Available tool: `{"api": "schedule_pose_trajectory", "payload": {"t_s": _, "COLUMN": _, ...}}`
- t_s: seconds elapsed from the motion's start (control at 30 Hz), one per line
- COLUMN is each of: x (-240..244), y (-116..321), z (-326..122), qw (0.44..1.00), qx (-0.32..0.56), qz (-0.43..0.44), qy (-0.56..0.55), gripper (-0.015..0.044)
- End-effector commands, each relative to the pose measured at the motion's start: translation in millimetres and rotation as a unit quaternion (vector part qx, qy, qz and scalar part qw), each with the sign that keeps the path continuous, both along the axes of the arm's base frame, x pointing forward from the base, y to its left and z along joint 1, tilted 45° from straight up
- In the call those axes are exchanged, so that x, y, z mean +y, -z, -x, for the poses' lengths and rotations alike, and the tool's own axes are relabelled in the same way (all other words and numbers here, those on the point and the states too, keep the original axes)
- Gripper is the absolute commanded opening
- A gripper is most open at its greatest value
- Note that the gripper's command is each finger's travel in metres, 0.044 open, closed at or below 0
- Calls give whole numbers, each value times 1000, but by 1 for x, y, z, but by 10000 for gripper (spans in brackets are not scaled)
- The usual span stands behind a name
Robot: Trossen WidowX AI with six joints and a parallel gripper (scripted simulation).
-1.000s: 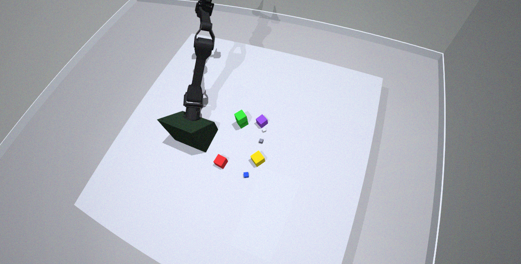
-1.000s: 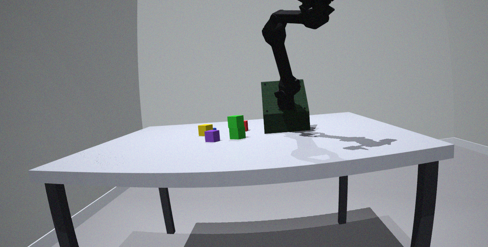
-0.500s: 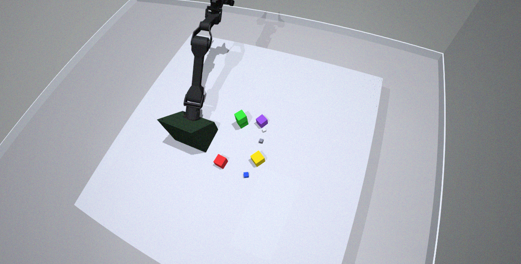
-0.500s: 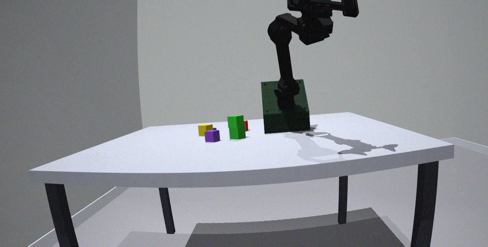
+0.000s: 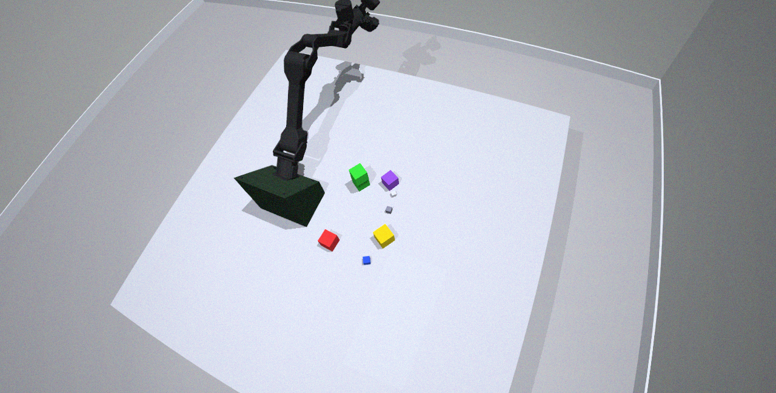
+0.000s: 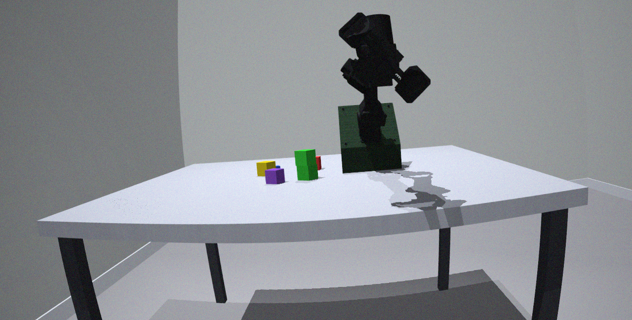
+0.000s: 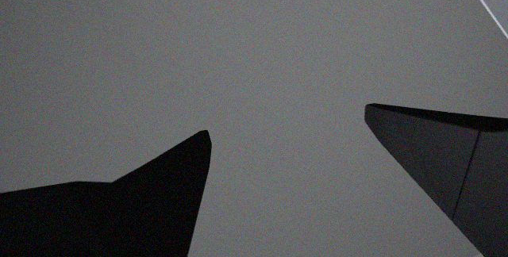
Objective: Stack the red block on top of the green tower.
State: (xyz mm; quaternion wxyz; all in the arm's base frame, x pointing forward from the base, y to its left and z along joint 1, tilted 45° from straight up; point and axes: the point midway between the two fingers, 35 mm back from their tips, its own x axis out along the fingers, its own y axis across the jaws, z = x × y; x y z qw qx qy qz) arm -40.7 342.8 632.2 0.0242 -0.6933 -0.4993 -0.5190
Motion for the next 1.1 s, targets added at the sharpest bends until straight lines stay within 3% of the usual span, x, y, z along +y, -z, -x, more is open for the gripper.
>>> {"api": "schedule_pose_trajectory", "payload": {"t_s": 0.0, "x": 22, "y": 19, "z": -31, "qw": 997, "qx": -18, "qz": 37, "qy": 64, "gripper": 440}}
{"api": "schedule_pose_trajectory", "payload": {"t_s": 0.27, "x": 62, "y": 63, "z": -81, "qw": 973, "qx": -89, "qz": 122, "qy": 173, "gripper": 440}}
{"api": "schedule_pose_trajectory", "payload": {"t_s": 0.57, "x": 100, "y": 152, "z": -180, "qw": 887, "qx": -200, "qz": 280, "qy": 309, "gripper": 440}}
{"api": "schedule_pose_trajectory", "payload": {"t_s": 0.83, "x": 94, "y": 227, "z": -273, "qw": 783, "qx": -278, "qz": 408, "qy": 378, "gripper": 440}}
{"api": "schedule_pose_trajectory", "payload": {"t_s": 1.07, "x": 61, "y": 288, "z": -349, "qw": 695, "qx": -313, "qz": 504, "qy": 405, "gripper": 440}}
